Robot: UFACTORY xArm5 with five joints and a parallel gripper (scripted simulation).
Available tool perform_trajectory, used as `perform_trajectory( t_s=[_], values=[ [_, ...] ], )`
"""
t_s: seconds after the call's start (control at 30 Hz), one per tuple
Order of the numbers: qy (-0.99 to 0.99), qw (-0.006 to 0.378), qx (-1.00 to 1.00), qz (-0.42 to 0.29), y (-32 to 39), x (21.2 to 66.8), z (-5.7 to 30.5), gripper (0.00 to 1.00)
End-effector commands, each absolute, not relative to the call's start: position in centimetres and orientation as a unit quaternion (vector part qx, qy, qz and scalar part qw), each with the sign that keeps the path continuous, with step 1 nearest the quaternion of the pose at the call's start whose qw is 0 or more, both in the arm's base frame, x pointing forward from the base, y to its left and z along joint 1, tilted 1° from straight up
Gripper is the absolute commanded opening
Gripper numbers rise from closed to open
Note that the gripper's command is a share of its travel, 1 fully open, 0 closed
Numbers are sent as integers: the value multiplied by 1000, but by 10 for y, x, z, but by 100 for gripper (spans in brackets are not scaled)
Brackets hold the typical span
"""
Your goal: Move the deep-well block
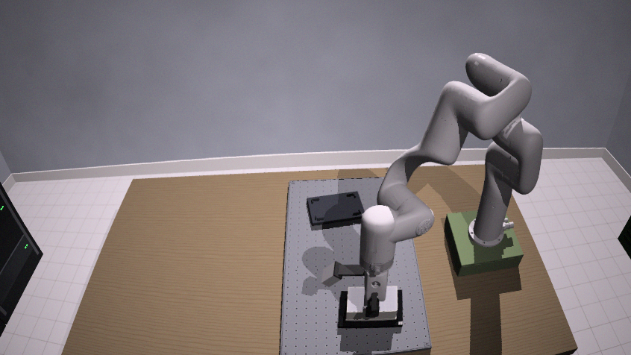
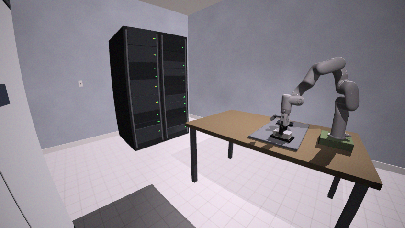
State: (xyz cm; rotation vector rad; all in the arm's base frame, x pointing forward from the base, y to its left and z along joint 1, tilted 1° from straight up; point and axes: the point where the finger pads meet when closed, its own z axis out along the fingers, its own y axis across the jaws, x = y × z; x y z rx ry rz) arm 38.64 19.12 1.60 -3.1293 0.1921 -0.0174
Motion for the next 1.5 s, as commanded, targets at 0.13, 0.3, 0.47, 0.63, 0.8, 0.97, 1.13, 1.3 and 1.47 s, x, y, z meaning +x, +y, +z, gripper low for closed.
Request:
perform_trajectory(
  t_s=[0.13,0.3,0.47,0.63,0.8,0.97,1.13,1.3,1.47],
  values=[
    [61,4,-998,-7,192,388,12,100],
    [61,4,-998,-7,192,388,8,100],
    [61,4,-998,-7,192,388,6,100],
    [61,4,-998,-7,192,388,3,100],
    [61,4,-998,-7,192,388,0,100],
    [61,4,-998,-7,192,388,-2,100],
    [61,4,-998,-7,192,388,-2,100],
    [61,4,-998,-7,192,388,-2,100],
    [61,4,-998,-7,192,388,-2,100]
  ],
)
